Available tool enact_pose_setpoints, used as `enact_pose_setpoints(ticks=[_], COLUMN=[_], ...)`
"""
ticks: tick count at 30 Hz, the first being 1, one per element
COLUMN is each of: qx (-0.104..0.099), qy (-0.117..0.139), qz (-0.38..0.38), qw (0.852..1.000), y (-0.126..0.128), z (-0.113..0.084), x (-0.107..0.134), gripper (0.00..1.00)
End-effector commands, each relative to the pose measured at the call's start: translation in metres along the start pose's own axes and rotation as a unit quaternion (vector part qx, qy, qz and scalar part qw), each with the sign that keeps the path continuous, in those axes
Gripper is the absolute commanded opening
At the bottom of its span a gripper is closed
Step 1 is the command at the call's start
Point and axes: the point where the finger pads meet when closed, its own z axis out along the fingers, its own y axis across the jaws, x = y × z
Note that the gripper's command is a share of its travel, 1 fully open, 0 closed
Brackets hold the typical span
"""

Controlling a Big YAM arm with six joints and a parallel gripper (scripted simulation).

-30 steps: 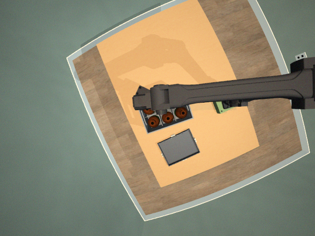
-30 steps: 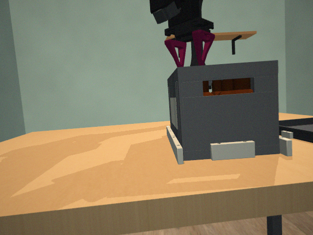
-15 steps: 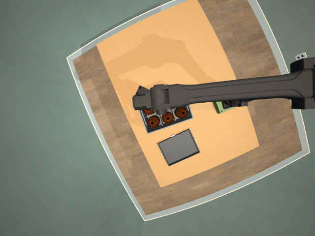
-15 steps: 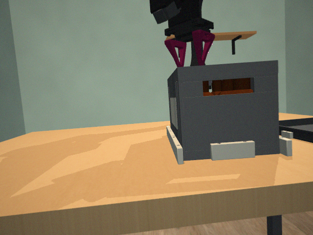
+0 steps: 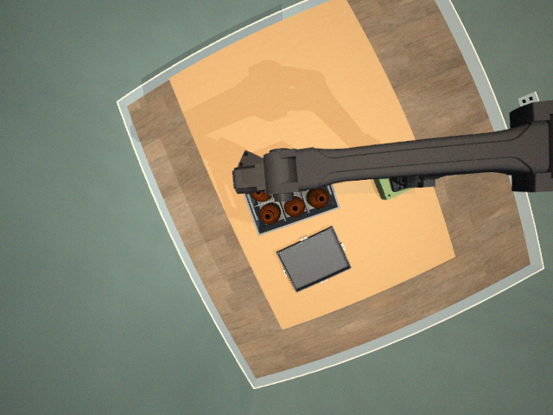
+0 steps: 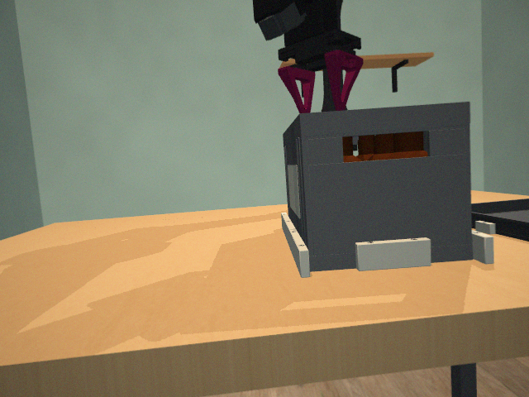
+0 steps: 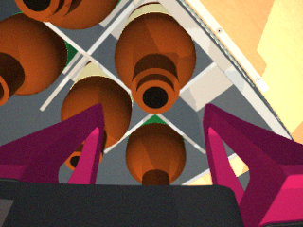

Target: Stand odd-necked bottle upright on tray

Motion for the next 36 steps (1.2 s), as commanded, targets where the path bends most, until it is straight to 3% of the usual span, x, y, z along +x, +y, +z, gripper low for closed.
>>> enact_pose_setpoints(ticks=[1,24,31,36], qx=[0.002,0.002,-0.007,-0.001], qy=[0.005,0.005,-0.009,0.0], qz=[0.0,0.0,0.0,0.0], qw=[1.0,1.0,1.0,1.0], y=[0.004,0.004,0.004,0.004], z=[0.008,0.007,-0.005,0.003], x=[0.005,0.005,0.007,0.009], gripper=[0.61,0.61,0.61,0.61])
